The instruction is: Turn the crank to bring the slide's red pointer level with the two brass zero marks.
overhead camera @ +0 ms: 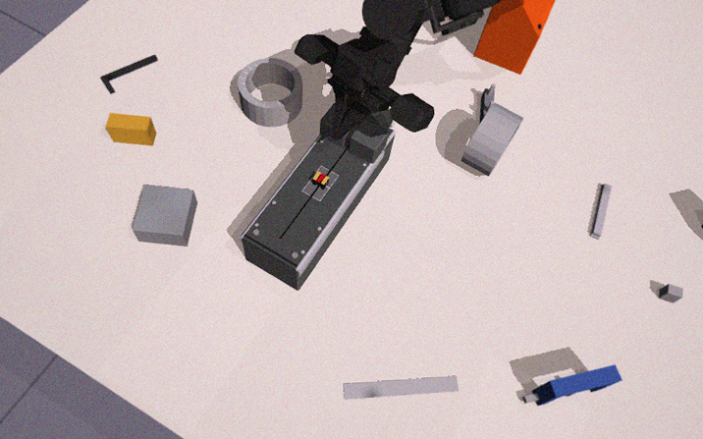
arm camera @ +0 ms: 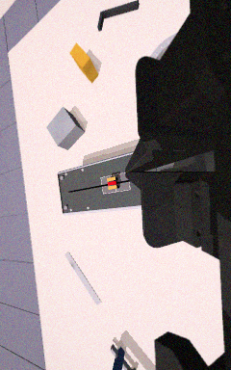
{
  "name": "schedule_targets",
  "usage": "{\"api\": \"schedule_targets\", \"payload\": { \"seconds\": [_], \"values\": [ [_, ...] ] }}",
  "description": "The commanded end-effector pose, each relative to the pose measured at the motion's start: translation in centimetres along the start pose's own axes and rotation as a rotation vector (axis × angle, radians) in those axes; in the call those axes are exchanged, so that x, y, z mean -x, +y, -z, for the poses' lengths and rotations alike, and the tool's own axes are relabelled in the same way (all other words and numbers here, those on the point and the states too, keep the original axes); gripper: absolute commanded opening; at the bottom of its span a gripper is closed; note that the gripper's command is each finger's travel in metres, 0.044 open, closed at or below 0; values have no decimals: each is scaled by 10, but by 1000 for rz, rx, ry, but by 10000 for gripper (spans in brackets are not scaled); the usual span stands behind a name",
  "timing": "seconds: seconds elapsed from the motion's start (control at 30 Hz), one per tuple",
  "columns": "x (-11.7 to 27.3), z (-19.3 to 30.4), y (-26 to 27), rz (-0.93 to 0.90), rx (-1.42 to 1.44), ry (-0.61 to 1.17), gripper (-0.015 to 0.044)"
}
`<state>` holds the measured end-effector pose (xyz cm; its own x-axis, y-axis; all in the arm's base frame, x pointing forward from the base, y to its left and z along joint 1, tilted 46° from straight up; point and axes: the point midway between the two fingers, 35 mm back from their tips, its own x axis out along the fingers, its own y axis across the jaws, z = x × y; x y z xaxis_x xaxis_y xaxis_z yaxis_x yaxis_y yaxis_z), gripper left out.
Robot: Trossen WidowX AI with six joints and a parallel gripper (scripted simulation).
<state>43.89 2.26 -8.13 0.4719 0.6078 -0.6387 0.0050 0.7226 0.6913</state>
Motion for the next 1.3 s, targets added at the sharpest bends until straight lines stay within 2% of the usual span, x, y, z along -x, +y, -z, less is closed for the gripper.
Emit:
{"api": "schedule_targets", "payload": {
  "seconds": [0.0,0.1,0.67,0.7,1.27],
  "values": [
    [0,0,0,0,0,0,0],
    [0,0,0,0,0,0,0],
    [0,0,0,0,0,0,440],
    [0,0,0,0,0,0,440],
    [0,0,0,0,0,0,0]
  ]
}}
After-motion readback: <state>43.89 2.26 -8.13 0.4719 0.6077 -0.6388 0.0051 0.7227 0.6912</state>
